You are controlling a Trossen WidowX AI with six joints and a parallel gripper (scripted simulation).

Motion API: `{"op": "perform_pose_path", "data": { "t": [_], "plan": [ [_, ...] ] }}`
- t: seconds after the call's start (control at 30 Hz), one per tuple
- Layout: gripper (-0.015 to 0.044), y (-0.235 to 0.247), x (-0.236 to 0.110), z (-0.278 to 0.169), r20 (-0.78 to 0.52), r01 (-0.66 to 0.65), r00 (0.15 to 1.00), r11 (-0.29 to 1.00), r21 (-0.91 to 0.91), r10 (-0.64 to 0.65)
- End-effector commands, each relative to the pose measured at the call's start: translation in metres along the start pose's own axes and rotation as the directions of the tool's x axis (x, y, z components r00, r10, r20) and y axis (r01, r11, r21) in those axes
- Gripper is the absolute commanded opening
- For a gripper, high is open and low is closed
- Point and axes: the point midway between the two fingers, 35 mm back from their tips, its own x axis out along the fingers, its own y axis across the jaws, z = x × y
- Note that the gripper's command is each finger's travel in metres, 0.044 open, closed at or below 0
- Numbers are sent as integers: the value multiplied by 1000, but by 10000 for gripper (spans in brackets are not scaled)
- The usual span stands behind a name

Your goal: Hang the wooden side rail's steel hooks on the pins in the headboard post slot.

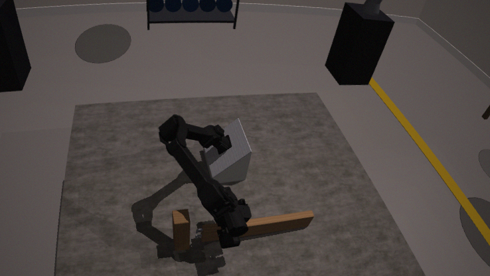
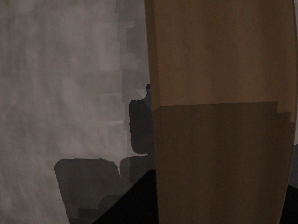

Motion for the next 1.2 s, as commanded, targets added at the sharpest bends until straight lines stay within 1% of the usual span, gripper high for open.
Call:
{"op": "perform_pose_path", "data": {
  "t": [0.0, 1.17],
  "plan": [
    [0, -1, -5, -1, 1, 13, 1000, 1000, -3, -13],
    [0, -2, -5, -5, 1, 13, 1000, 1000, -3, -13]
  ]
}}
